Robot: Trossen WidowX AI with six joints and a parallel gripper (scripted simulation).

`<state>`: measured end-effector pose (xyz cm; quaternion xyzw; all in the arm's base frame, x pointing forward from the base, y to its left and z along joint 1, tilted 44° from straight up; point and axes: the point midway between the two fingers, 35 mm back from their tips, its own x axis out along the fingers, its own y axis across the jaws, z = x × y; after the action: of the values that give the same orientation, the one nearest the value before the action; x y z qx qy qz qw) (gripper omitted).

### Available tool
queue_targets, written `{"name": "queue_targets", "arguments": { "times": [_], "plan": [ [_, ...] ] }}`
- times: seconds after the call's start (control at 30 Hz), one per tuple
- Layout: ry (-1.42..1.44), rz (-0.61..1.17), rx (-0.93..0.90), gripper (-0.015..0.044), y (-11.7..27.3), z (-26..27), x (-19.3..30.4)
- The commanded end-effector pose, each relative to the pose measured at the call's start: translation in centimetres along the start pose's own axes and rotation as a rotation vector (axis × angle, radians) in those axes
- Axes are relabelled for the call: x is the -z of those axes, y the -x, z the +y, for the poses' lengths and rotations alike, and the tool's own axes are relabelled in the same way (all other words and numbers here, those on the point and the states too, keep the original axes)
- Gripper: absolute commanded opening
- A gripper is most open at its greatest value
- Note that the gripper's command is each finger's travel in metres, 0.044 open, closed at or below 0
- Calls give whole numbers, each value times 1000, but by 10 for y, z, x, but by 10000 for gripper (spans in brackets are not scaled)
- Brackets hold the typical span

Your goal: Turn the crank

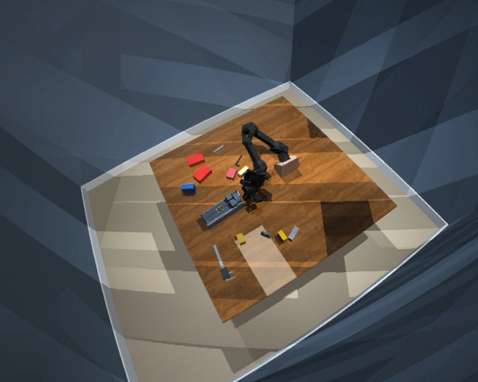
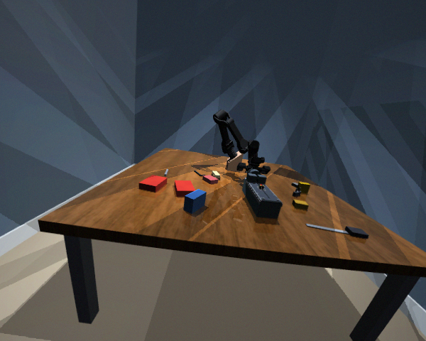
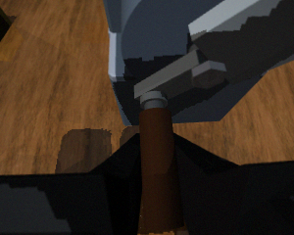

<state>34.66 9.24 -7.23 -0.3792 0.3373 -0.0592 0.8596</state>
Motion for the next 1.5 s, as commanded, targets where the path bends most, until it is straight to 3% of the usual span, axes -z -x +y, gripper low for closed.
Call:
{"name": "queue_targets", "arguments": {
  "times": [0.0,1.47],
  "plan": [
    [2,-11,-10,0,5,7,-5],
    [1,-11,-12,0,34,-4,-33]
  ]
}}
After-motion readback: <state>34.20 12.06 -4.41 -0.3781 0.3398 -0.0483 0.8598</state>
